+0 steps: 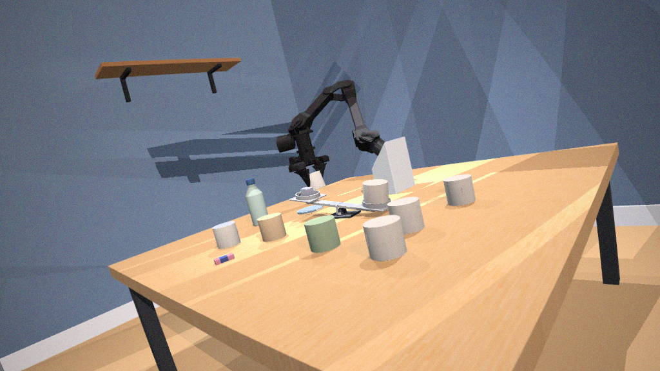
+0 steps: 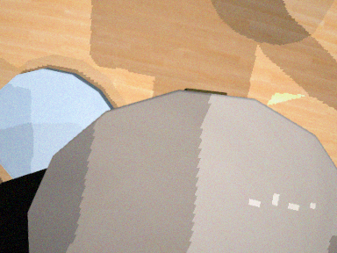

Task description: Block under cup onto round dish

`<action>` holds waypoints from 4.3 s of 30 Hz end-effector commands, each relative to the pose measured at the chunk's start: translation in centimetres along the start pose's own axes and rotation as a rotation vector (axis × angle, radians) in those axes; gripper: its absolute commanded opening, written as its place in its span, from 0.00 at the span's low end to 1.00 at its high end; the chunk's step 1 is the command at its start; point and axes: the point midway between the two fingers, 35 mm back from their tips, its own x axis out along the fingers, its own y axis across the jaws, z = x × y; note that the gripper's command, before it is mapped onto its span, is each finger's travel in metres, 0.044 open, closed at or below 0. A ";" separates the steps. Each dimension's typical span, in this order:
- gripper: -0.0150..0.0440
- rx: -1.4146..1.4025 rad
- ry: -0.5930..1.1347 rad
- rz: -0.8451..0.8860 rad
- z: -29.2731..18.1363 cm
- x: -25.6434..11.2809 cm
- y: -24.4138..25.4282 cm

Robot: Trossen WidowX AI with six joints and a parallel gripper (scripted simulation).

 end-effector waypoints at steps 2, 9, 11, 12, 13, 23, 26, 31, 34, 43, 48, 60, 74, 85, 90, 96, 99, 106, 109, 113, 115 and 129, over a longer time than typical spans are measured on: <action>0.25 -0.009 -0.023 -0.002 0.1 0.2 -1.5; 0.25 -0.009 -0.023 -0.002 0.2 2.3 -1.4; 0.25 -0.010 -0.024 -0.003 0.2 3.3 -1.4; 0.25 -0.010 -0.025 -0.003 0.2 3.7 -1.5; 0.25 -0.010 -0.025 -0.003 0.2 3.9 -1.5; 0.25 -0.010 -0.026 -0.003 0.2 4.8 -1.5; 0.25 -0.010 -0.026 -0.003 0.3 5.3 -1.5; 0.25 -0.011 -0.026 -0.003 0.3 6.1 -1.5; 0.39 -0.005 -0.029 -0.004 0.4 5.5 -1.5; 0.79 -0.005 -0.029 -0.004 0.4 5.5 -1.5; 1.00 -0.005 -0.026 -0.003 0.4 4.3 -1.3; 0.87 -0.009 -0.035 0.033 0.4 -0.1 -0.7; 0.69 -0.002 0.062 0.079 -2.9 -1.2 9.3; 0.69 -0.040 -0.004 0.005 -14.1 -4.7 19.6; 0.69 -0.040 -0.007 0.004 -14.3 -4.8 19.7; 0.69 -0.040 -0.008 0.005 -14.3 -3.4 19.7; 0.69 -0.040 -0.008 0.005 -14.3 -3.3 19.7; 0.69 -0.040 -0.008 0.005 -14.3 -2.3 19.8; 0.69 -0.040 -0.008 0.005 -14.3 -1.8 19.8; 0.69 -0.040 -0.008 0.005 -14.3 -1.1 19.8; 0.69 -0.040 -0.009 0.005 -14.3 -0.8 19.8; 0.51 -0.040 -0.010 0.005 -14.3 0.4 19.7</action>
